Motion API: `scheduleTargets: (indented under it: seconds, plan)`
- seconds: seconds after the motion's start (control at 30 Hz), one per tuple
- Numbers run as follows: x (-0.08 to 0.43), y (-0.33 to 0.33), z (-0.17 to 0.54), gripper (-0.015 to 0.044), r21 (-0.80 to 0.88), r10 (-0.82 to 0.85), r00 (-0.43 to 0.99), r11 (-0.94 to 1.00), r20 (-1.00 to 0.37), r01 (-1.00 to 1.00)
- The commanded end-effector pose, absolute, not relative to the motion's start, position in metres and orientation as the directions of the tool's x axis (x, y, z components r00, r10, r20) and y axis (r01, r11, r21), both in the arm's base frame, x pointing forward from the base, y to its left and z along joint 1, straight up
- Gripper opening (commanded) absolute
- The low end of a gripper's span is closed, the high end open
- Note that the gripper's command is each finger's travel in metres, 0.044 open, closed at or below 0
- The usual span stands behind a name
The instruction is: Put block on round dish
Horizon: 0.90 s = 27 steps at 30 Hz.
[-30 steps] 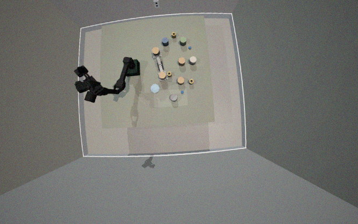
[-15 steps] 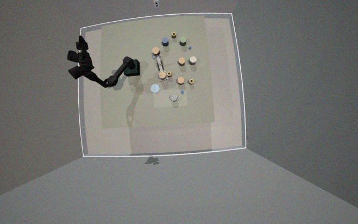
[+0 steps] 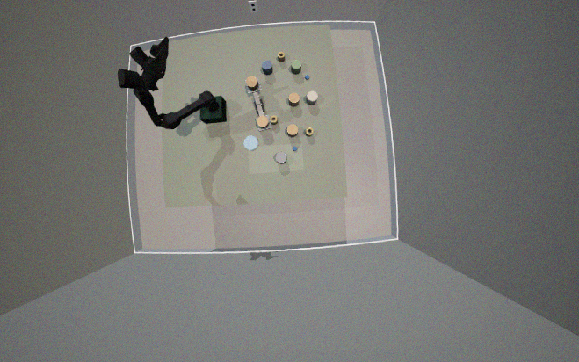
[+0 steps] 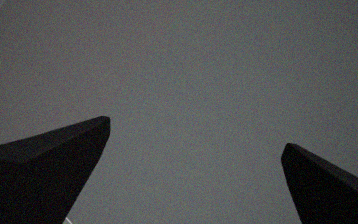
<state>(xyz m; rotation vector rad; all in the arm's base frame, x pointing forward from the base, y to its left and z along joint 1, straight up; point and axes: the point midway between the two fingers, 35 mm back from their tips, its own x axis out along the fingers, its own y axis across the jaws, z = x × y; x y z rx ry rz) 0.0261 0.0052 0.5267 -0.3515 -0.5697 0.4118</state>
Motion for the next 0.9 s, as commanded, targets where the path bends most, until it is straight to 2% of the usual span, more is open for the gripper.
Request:
scheduleTargets:
  seconds: [0.0,0.43,0.87]
  plan:
    - [0.058,0.03,0.498,0.044,-0.473,0.456,0.834,0.835,0.311,-0.281]
    - [0.132,0.049,0.406,0.044,-0.49,0.338,0.94,0.812,-0.05,-0.318]
    - [0.176,0.026,0.302,0.044,-0.352,0.194,0.899,0.871,-0.393,-0.342]
